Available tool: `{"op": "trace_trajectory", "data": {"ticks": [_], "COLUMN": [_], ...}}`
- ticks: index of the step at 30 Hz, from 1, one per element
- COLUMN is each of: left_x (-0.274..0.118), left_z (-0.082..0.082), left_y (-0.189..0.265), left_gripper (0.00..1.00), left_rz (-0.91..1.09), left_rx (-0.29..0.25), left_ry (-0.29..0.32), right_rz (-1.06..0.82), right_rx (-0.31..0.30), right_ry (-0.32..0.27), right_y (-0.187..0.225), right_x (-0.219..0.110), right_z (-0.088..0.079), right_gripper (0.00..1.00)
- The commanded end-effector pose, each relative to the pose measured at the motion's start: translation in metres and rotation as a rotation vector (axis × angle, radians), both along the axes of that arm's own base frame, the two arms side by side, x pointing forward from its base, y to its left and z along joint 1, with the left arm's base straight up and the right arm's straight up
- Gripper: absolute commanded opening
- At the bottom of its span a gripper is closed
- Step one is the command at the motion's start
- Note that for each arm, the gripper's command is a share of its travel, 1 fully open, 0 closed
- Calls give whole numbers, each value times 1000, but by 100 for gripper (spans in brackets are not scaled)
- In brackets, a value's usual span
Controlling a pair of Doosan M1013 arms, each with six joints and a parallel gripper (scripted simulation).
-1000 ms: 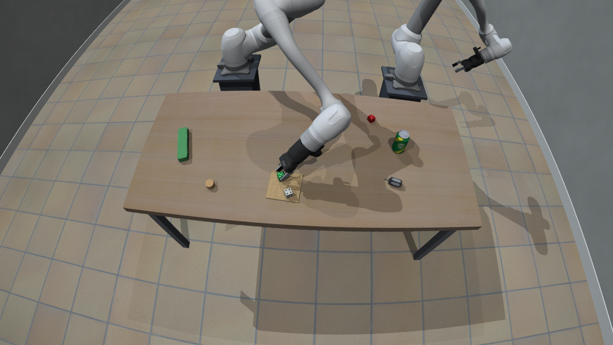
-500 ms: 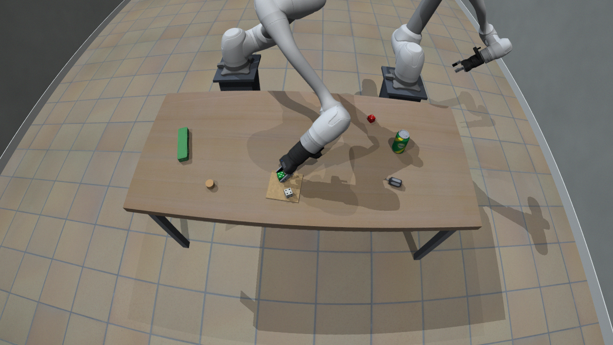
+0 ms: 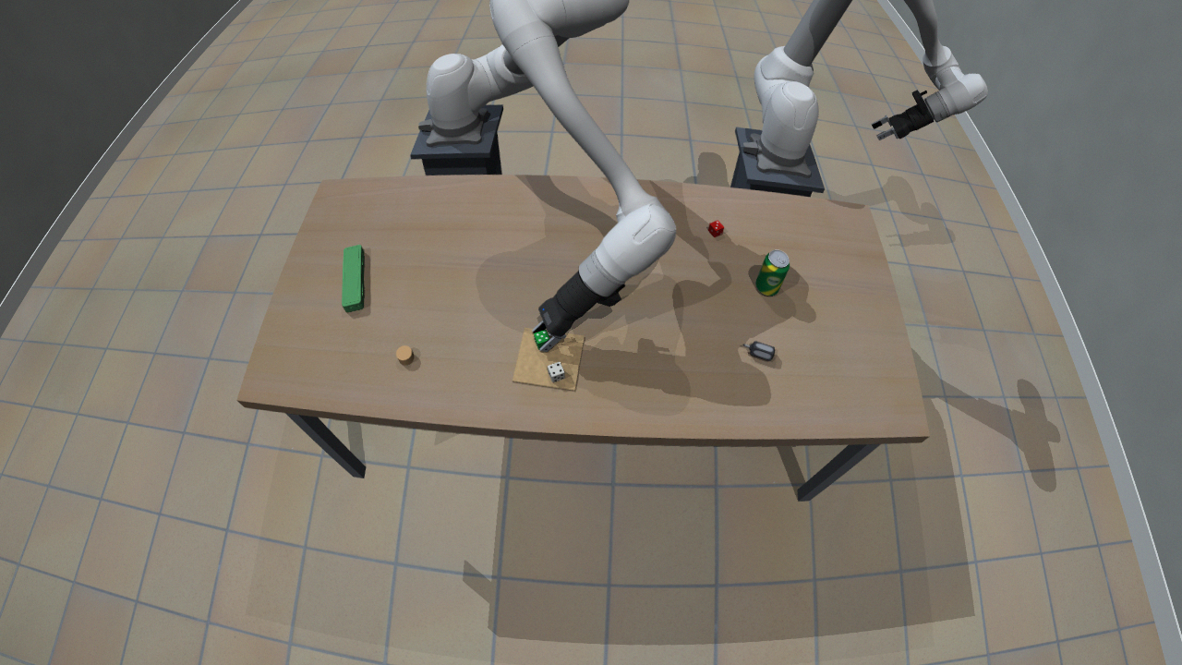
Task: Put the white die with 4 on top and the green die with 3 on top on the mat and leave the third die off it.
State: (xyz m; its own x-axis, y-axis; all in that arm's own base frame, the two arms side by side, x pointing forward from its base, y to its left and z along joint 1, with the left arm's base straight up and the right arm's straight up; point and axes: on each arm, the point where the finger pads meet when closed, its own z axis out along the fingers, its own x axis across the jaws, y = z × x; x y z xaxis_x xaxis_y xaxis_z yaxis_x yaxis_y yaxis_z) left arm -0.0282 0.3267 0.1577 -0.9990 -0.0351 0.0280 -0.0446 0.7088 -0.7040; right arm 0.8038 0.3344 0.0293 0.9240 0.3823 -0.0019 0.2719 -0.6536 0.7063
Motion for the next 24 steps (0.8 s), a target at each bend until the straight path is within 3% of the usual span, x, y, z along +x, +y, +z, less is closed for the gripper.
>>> {"op": "trace_trajectory", "data": {"ticks": [1, 8, 9, 24], "left_x": [-4, -4, -4, -4], "left_z": [1, 1, 1, 1], "left_y": [-4, -4, -4, -4], "left_gripper": [100, 100, 100, 100], "left_rz": [0, 0, 0, 0], "left_rx": [-4, -4, -4, -4], "left_ry": [9, 9, 9, 9], "right_rz": [1, 1, 1, 1], "right_rx": [0, 0, 0, 0], "right_ry": [-2, -2, -2, -2], "right_y": [1, 1, 1, 1], "right_x": [-1, -1, -1, -1], "right_z": [-2, -2, -2, -2], "right_gripper": [87, 87, 57, 57]}}
